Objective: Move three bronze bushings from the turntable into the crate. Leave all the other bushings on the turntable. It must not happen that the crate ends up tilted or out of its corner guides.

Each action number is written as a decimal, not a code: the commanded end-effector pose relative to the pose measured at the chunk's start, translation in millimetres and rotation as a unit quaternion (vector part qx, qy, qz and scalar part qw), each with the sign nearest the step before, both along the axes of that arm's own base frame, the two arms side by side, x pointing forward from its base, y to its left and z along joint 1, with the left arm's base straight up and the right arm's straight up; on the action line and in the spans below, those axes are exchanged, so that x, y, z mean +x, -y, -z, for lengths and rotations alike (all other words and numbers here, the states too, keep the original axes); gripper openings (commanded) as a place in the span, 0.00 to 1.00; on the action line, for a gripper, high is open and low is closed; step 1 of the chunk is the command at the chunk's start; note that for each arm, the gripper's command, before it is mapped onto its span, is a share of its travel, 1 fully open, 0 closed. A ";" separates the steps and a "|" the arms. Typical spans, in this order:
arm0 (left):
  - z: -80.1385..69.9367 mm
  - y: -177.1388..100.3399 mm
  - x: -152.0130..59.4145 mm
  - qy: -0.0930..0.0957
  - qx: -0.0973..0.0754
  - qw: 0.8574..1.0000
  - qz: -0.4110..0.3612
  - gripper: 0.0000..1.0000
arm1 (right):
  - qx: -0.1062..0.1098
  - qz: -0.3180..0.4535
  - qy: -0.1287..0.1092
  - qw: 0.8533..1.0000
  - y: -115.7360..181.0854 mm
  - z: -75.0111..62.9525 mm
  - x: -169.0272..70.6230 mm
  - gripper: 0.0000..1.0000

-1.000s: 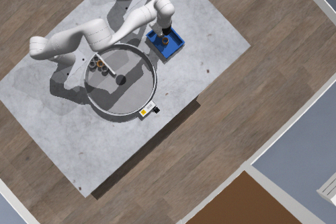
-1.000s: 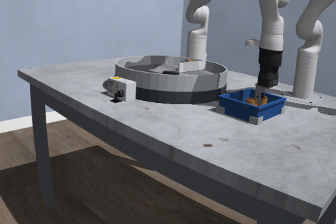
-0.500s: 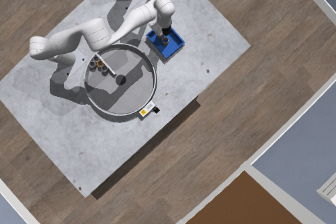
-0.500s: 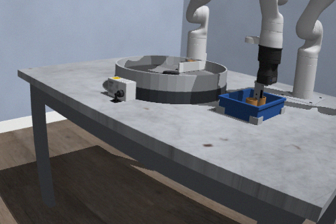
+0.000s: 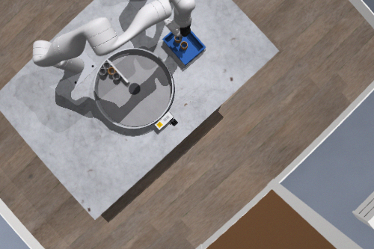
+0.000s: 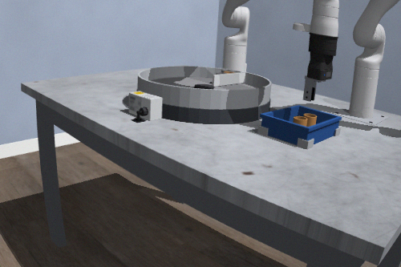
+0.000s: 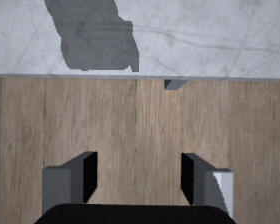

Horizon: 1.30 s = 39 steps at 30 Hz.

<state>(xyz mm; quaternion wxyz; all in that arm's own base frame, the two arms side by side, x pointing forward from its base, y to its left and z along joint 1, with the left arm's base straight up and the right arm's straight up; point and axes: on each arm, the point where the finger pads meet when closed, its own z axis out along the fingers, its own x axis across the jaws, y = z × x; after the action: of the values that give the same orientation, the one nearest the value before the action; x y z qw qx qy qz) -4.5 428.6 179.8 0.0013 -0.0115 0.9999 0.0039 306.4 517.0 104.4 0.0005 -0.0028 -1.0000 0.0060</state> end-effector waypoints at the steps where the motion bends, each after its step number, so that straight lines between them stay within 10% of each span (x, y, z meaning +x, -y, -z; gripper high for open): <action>1: -0.5 3.7 -3.4 -0.001 -0.004 1.000 0.002 1.00 | 0.006 -0.004 0.000 1.000 -4.7 -21.1 -2.4 0.38; 39: -0.5 3.7 -3.4 -0.001 -0.004 1.000 0.002 1.00 | 0.011 -0.004 0.001 1.000 -7.9 -34.2 -2.4 0.38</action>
<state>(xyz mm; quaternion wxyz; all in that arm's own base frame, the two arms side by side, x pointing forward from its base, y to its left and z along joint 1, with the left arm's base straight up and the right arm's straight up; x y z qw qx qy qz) -4.5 428.6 179.8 0.0013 -0.0115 0.9999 0.0039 307.9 522.8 134.6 -0.0026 -0.0030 -1.0000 -0.0032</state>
